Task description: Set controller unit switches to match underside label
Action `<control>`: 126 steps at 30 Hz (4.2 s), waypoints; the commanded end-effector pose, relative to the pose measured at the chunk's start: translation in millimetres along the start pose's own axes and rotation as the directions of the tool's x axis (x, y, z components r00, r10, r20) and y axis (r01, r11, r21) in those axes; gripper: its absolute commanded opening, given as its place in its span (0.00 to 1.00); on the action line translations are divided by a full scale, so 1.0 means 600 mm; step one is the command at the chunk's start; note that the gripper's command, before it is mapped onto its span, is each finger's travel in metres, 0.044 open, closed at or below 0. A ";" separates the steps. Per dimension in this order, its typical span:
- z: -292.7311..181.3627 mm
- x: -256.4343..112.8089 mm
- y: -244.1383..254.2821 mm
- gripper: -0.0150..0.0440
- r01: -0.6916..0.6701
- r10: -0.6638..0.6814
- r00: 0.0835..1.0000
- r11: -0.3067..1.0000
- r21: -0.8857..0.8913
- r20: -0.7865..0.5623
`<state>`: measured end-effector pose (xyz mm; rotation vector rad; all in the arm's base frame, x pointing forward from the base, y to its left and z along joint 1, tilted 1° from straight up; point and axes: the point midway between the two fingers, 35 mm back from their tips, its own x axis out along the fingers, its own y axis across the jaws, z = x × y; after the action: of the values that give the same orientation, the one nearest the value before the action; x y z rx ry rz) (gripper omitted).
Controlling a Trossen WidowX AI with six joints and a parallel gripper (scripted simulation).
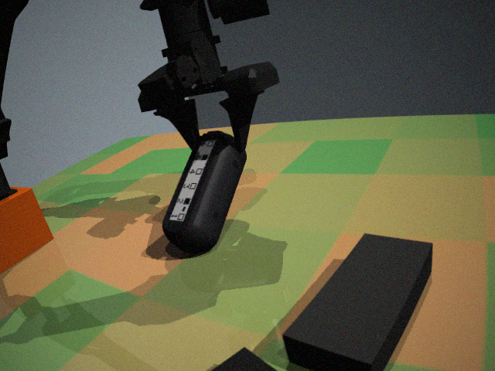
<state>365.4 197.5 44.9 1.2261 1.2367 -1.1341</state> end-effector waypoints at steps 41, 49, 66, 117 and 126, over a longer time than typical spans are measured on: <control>0.054 -0.034 0.001 0.82 -0.001 0.001 1.000 1.000 -0.002 0.008; 0.065 -0.038 0.001 0.82 -0.001 0.001 1.000 1.000 -0.002 0.008; 0.086 -0.046 0.002 0.83 -0.001 0.001 1.000 1.000 -0.002 0.010; 0.145 -0.066 0.002 0.83 -0.002 0.002 1.000 1.000 -0.002 0.013; 0.157 -0.067 0.002 0.83 -0.002 0.002 1.000 1.000 -0.002 0.014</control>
<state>369.4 107.4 82.7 1.2266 1.2311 -1.1309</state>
